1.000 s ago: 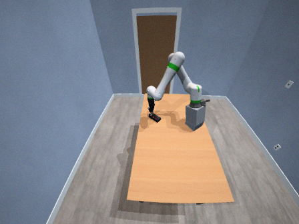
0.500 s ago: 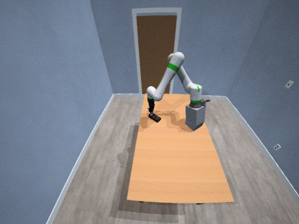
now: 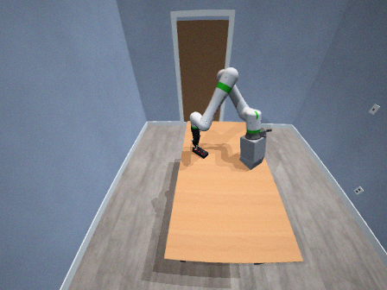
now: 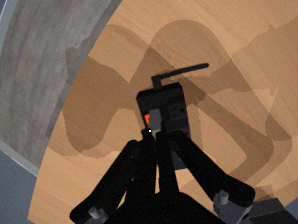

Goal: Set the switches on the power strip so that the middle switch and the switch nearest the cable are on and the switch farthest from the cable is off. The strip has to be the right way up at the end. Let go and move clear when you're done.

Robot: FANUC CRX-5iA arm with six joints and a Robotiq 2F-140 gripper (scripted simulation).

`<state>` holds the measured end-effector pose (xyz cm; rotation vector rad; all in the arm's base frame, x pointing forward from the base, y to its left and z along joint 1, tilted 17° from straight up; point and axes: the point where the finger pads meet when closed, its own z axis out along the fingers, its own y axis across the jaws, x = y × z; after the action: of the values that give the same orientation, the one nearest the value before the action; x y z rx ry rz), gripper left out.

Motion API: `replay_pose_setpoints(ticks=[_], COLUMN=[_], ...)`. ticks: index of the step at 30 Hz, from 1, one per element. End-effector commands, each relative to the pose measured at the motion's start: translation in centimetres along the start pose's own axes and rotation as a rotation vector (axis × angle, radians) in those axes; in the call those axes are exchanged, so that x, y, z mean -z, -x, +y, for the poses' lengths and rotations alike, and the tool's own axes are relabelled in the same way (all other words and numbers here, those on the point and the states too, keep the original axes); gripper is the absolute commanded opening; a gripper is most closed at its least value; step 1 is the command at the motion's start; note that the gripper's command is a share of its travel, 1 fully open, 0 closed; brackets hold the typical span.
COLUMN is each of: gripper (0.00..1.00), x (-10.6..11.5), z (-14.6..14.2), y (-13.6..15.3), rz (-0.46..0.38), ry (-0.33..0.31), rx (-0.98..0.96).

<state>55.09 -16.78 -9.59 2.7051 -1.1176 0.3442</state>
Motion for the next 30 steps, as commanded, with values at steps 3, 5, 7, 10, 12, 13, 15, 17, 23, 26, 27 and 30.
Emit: replay_pose_setpoints(ticks=[3,5,7,10,12,13,15,17,23,26,27,30], gripper=[0.0,0.0,0.0,0.0,0.0,0.0,0.0,0.0,0.0,0.0,0.0,0.0], x=[0.0,0.0,0.0,0.0,0.1,0.2,0.2,0.6,2.2,3.1,3.3,3.8], z=[0.0,0.0,0.0,0.0,0.0,0.0,0.0,0.0,0.0,0.0,0.0,0.0], y=[0.0,0.0,0.0,0.0,0.0,0.0,0.0,0.0,0.0,0.0,0.0,0.0], rz=[0.0,0.0,0.0,0.0,0.0,0.0,0.0,0.0,0.0,0.0,0.0,0.0], ry=[0.0,0.0,0.0,0.0,0.0,0.0,0.0,0.0,0.0,0.0,0.0,0.0], rx=[0.0,0.0,0.0,0.0,0.0,0.0,0.0,0.0,0.0,0.0,0.0,0.0])
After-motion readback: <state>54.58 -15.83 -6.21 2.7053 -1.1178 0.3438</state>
